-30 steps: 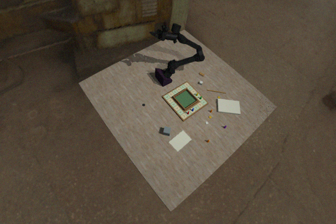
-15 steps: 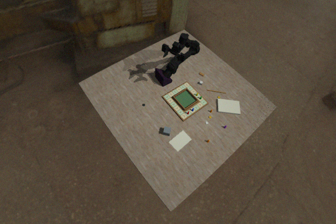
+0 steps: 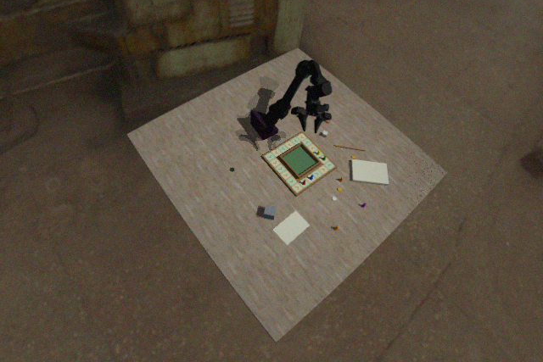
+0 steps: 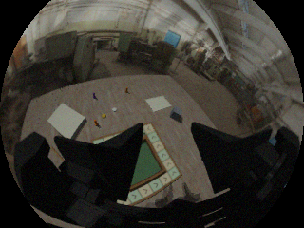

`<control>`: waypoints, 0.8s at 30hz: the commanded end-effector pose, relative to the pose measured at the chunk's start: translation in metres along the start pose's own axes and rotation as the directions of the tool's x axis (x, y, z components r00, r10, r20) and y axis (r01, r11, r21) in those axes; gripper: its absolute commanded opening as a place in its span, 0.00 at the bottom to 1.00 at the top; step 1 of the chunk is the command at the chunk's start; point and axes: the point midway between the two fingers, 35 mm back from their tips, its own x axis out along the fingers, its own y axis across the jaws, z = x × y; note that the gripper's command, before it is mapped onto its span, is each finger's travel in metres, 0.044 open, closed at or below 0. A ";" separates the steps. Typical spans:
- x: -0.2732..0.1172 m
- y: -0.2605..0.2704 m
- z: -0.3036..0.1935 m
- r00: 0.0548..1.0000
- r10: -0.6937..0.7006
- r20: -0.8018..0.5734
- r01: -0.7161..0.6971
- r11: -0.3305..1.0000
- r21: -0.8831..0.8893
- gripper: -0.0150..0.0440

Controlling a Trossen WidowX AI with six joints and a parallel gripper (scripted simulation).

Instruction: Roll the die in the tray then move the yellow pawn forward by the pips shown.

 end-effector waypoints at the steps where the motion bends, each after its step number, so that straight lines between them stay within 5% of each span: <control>1: 0.008 0.052 -0.017 0.983 0.140 -0.114 -0.154 0.980 -0.123 0.72; 7: 0.005 0.132 -0.070 0.876 0.316 -0.365 -0.424 0.864 -0.271 0.72; 15: -0.034 0.205 -0.164 0.595 0.371 -0.713 -0.744 0.589 -0.315 0.72; 19: -0.056 0.224 -0.190 0.497 0.347 -0.796 -0.816 0.499 -0.292 0.72; 24: -0.056 0.224 -0.192 0.492 0.345 -0.799 -0.819 0.494 -0.291 0.72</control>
